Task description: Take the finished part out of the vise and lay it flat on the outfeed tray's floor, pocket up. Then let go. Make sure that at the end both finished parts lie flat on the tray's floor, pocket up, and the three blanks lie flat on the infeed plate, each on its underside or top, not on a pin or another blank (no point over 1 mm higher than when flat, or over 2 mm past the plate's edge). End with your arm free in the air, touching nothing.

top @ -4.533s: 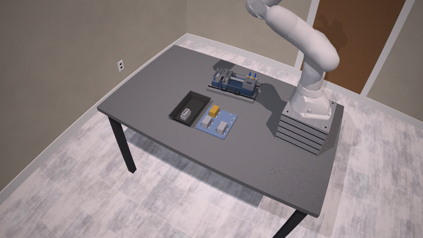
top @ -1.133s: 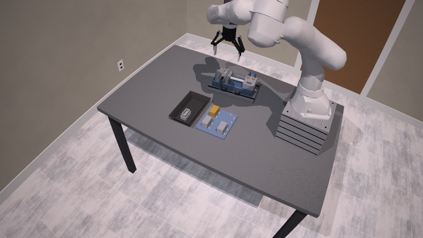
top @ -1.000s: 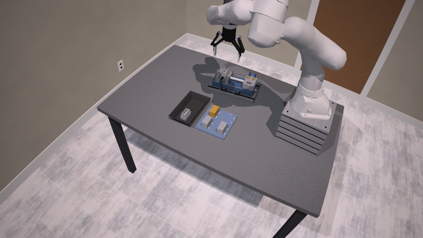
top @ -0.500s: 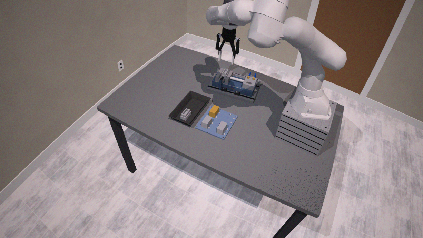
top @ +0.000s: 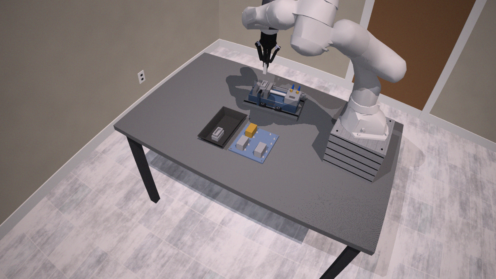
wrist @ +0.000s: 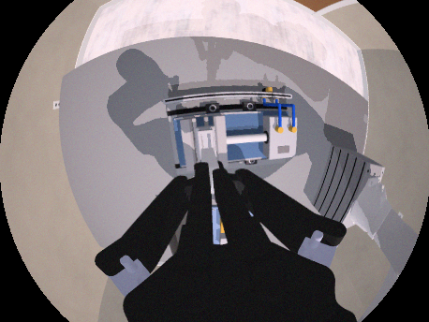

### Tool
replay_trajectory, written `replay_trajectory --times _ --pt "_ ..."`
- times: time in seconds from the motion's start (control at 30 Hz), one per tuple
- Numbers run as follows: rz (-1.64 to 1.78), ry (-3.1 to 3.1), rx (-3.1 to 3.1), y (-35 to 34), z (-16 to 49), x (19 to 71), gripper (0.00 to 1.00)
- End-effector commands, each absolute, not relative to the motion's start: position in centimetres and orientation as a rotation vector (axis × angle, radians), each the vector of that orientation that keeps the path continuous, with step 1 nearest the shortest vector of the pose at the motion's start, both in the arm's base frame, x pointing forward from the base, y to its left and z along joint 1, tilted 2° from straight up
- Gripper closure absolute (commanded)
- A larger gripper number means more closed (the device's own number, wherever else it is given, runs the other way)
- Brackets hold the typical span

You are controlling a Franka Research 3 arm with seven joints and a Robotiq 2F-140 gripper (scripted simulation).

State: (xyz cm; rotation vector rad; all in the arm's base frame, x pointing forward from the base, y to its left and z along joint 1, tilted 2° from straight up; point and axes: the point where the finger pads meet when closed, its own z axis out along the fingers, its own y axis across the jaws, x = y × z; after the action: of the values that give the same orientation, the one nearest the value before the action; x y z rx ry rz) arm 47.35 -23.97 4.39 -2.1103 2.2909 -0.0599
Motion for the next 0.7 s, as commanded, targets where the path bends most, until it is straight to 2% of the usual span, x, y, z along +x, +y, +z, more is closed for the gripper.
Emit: replay_trajectory --times 0.0,0.6,0.63,0.67 --pt "-0.052 2.286 -2.117 -23.80 4.29 47.19 1.00" --pt "-0.052 2.286 -2.117 -23.80 4.29 47.19 1.00" --pt "-0.052 2.286 -2.117 -23.80 4.29 47.19 0.60" --pt "-0.052 2.286 -2.117 -23.80 4.29 47.19 0.60"
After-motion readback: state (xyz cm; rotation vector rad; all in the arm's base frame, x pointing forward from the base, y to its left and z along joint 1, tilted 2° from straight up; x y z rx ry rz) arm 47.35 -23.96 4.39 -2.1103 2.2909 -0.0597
